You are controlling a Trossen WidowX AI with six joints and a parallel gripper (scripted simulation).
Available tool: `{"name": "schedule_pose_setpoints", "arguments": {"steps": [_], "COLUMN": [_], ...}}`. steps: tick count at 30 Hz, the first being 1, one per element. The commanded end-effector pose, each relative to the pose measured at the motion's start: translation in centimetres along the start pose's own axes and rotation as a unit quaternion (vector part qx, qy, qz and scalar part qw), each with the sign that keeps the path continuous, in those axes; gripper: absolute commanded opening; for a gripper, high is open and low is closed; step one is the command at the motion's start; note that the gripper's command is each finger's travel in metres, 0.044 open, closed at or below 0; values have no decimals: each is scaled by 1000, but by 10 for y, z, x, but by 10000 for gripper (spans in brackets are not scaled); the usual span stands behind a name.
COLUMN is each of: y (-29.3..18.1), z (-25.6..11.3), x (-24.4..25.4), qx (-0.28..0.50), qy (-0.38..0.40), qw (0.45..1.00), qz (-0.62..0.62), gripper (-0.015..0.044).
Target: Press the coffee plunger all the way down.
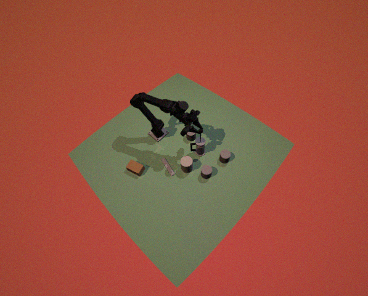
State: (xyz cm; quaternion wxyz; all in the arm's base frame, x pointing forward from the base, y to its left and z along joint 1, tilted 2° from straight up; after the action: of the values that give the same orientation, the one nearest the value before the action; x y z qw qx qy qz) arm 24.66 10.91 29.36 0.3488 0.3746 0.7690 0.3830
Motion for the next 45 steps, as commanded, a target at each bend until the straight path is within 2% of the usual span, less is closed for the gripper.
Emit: {"name": "schedule_pose_setpoints", "arguments": {"steps": [1, 45], "y": [0, -44], "z": [1, 36], "x": [0, 12], "qx": [0, 0], "qy": [2, 2], "qw": [1000, 1000], "qz": [-1, -1], "gripper": [117, 117]}}
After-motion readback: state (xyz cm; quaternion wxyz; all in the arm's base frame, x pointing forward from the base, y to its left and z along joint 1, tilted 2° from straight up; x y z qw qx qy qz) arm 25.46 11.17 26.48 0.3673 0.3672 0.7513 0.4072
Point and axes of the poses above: the point midway between the two fingers, 35 mm back from their tips, its own z axis out along the fingers, its own x axis across the jaws, y = z × x, the point moved 6 cm from there along -z, back along the fingers, and after that the axes turned 15 degrees about -z, right-handed, at the moved point
